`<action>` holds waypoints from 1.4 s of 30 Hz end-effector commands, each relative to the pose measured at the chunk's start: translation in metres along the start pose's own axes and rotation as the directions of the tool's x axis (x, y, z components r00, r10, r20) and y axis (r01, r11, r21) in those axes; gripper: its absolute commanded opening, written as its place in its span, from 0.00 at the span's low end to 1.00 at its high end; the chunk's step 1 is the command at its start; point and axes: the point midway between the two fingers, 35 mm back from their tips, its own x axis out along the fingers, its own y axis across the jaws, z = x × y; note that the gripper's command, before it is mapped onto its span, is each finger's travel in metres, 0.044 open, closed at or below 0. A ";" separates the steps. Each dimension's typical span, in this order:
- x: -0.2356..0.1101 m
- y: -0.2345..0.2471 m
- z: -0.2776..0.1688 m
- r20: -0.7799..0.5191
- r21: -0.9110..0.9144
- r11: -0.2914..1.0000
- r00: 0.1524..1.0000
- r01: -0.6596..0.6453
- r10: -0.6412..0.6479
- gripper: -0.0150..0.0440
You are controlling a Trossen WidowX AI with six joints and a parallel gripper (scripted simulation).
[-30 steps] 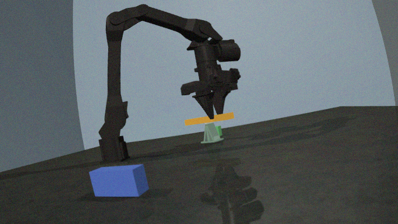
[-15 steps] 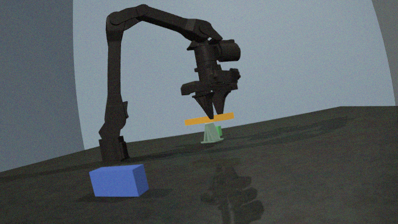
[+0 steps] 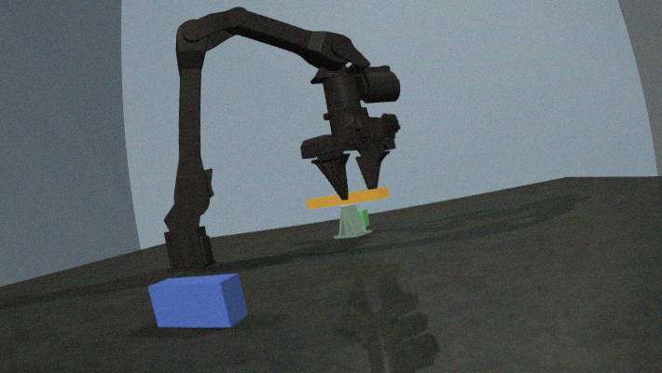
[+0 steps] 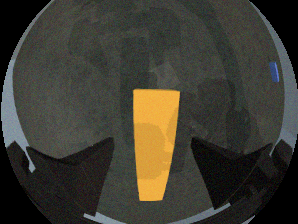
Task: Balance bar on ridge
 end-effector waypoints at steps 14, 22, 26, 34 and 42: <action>-0.100 0.000 0.000 0.000 0.000 1.000 1.000 0.000 0.000 1.00; -0.100 0.000 0.000 0.000 0.000 1.000 1.000 0.000 0.000 1.00; -0.100 0.000 0.000 0.000 0.000 1.000 1.000 0.000 0.000 1.00; -0.100 0.000 0.000 0.000 0.000 1.000 1.000 0.000 0.000 1.00; -0.100 0.000 0.000 0.000 0.000 1.000 1.000 0.000 0.000 1.00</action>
